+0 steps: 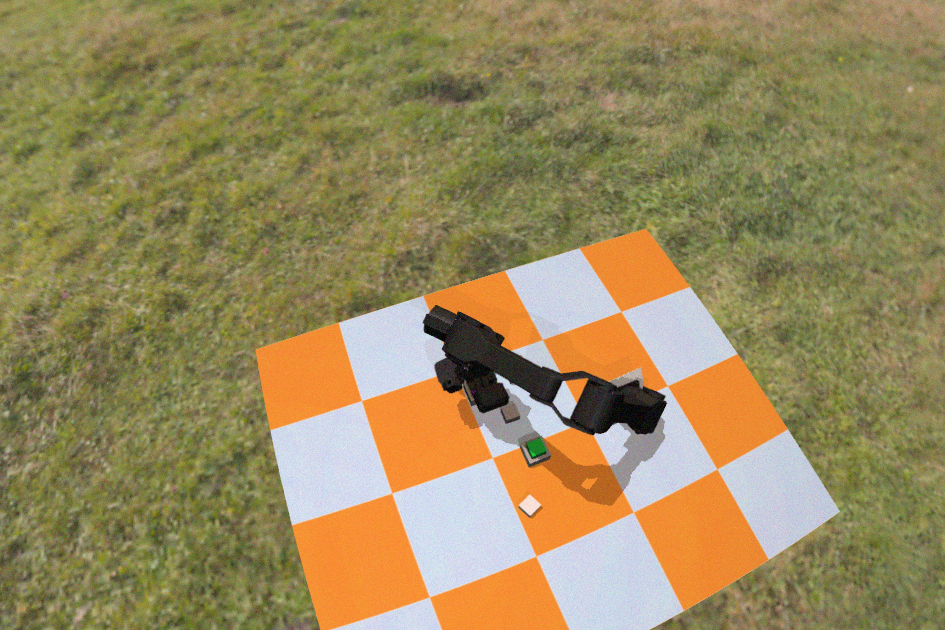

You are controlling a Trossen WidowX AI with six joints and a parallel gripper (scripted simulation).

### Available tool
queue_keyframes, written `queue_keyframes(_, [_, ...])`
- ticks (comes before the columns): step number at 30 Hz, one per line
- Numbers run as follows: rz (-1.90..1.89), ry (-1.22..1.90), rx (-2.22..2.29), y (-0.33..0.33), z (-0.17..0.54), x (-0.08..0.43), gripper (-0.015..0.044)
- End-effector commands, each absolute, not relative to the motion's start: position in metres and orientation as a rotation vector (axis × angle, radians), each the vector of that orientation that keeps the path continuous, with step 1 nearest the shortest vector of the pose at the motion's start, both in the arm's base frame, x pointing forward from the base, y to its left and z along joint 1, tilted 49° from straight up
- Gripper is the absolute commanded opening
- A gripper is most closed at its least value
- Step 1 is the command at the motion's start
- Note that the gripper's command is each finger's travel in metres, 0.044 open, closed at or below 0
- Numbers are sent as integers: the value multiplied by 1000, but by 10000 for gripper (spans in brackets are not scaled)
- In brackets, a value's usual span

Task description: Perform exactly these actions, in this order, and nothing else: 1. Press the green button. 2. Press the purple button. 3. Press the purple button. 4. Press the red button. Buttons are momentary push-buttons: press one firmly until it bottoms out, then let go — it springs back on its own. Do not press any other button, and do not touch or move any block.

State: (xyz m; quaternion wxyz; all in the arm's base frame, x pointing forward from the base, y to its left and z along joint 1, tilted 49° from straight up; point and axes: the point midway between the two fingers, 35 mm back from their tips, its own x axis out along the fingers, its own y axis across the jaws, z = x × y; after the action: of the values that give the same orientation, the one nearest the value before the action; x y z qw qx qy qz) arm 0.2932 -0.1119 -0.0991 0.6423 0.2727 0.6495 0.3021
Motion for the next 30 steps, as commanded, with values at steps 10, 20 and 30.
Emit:
queue_keyframes(10, [688, 1482, 635, -110, -100, 292, 20])
queue_keyframes(20, [687, 1483, 635, -135, -78, 293, 20])
queue_keyframes(30, [685, 1484, 634, -181, -38, 294, 20])
